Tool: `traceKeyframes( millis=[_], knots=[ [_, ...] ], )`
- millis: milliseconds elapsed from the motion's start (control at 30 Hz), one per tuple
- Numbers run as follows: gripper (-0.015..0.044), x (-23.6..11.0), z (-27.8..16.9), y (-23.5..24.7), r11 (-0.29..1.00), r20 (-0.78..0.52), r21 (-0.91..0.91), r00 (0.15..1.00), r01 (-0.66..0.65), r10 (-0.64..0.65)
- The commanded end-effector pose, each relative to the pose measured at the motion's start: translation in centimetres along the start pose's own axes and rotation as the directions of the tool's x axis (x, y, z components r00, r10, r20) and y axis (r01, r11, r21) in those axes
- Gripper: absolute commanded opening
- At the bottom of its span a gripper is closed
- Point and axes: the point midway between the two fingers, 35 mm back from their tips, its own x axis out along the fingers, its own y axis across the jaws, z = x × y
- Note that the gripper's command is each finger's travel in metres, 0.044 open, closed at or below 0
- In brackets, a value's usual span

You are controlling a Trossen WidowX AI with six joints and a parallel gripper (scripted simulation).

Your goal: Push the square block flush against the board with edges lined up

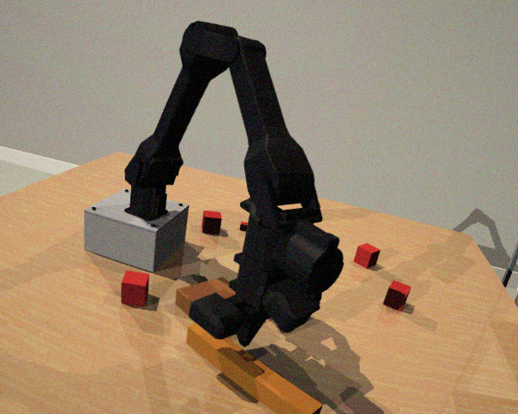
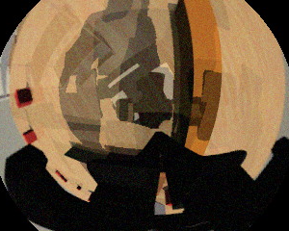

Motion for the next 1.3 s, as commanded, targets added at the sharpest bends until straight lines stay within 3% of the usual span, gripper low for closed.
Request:
traceKeyframes(
  millis=[0,267,633,933,1267],
  knots=[
    [0.0000,-4.3,0.4,-0.1,1.000,0.021,0.003,1.000,0.007,-0.007],
    [0.0000,-4.7,0.2,-0.1,1.000,0.021,0.025,1.000,0.006,-0.007],
    [0.0000,-4.8,-2.2,-1.4,0.922,0.019,0.387,1.000,0.000,-0.008],
    [0.0000,-4.8,-4.3,-2.3,0.760,0.018,0.650,1.000,-0.005,-0.009],
    [0.0000,-4.8,-6.7,-3.1,0.496,0.016,0.868,1.000,-0.009,-0.010]
  ],
)
